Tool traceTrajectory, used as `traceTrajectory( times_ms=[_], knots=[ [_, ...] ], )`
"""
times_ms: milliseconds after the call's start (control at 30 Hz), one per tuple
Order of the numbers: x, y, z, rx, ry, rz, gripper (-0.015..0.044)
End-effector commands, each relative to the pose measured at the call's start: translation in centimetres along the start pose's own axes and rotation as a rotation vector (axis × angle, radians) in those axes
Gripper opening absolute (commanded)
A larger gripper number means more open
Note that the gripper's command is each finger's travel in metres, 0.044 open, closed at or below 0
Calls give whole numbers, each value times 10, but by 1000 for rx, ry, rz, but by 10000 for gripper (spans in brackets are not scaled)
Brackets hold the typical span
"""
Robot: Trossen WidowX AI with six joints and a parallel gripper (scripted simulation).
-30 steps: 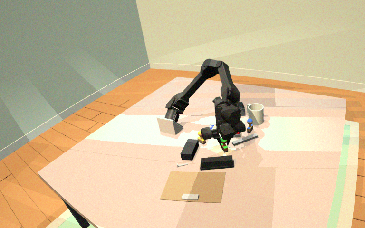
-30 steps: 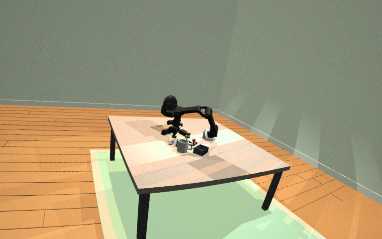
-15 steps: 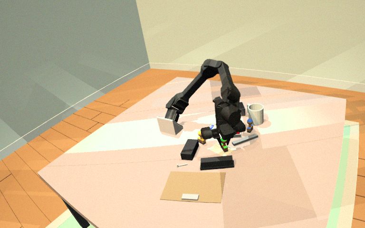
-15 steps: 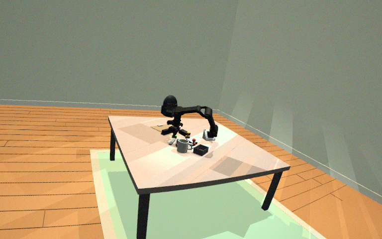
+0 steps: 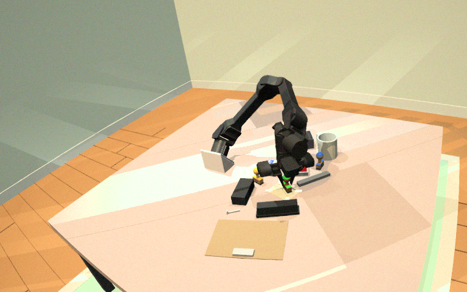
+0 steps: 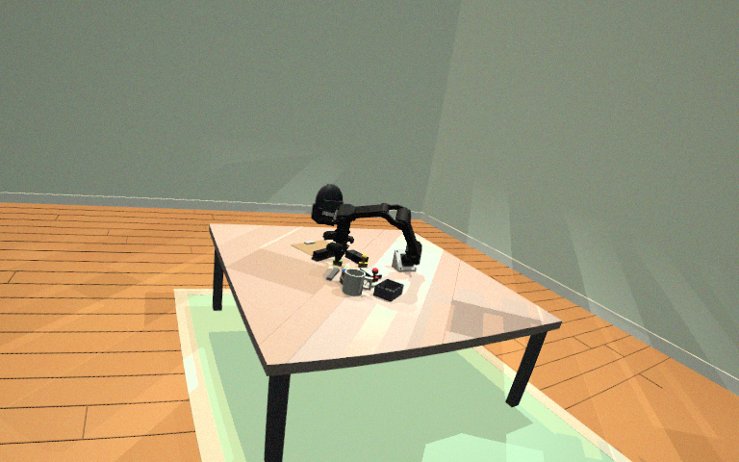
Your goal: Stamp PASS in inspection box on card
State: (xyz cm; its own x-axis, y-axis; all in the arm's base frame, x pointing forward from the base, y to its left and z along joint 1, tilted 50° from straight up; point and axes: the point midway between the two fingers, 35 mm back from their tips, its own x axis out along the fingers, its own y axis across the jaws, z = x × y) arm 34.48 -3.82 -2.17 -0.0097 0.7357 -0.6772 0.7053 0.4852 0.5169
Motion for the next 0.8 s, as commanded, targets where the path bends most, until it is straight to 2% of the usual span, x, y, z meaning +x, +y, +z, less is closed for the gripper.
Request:
traceTrajectory(
  times_ms=[0,767],
  knots=[
    [-4,0,1,-3,-2,-3,0],
    [-42,-1,2,-3,-4,-5,0]
  ],
)
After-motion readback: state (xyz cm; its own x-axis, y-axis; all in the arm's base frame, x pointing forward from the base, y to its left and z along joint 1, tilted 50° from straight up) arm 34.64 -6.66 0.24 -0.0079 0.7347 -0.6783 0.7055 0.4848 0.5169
